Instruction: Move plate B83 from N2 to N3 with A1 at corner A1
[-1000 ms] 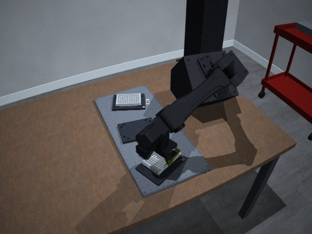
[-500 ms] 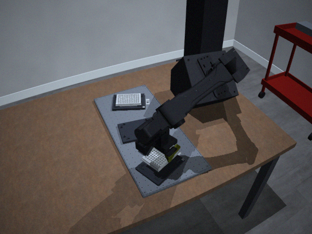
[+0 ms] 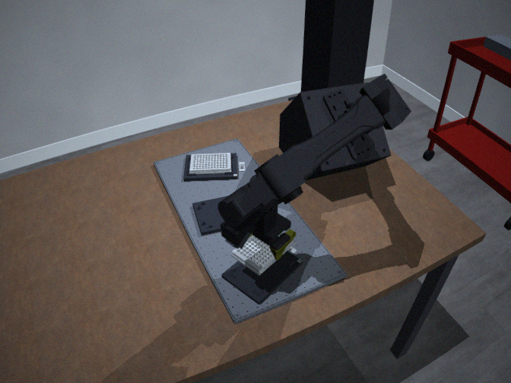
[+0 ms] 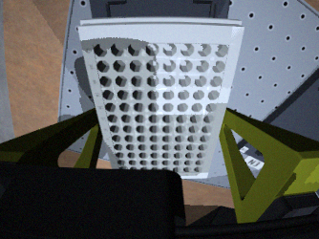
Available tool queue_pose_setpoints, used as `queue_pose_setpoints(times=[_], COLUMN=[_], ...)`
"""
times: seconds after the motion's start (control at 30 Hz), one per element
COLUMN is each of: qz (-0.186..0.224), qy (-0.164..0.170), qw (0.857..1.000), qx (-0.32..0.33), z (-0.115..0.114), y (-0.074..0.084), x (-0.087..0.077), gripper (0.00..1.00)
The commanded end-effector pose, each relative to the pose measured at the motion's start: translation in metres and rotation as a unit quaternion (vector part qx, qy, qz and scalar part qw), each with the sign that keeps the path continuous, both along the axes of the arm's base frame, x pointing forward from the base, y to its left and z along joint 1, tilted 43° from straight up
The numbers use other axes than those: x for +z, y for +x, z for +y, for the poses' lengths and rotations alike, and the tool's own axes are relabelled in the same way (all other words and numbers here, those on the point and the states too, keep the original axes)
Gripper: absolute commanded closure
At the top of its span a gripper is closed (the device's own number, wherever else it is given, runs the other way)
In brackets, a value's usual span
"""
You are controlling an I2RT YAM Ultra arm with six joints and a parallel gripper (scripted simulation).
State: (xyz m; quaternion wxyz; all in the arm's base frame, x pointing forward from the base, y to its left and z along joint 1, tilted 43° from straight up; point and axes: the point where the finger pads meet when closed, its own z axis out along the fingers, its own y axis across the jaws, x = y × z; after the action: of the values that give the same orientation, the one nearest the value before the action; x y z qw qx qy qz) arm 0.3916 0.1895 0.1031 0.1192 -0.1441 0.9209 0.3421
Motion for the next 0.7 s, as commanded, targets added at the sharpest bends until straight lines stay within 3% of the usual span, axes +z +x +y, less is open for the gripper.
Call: queue_pose_setpoints(times=[0.0, 0.67], qz=[-0.011, -0.011], qy=[0.002, 0.001], qw=[1.0, 1.0], qx=[-0.005, -0.005], z=[-0.0093, -0.0118], y=[0.0031, 0.0026], x=[0.0143, 0.0171], gripper=[1.0, 1.0])
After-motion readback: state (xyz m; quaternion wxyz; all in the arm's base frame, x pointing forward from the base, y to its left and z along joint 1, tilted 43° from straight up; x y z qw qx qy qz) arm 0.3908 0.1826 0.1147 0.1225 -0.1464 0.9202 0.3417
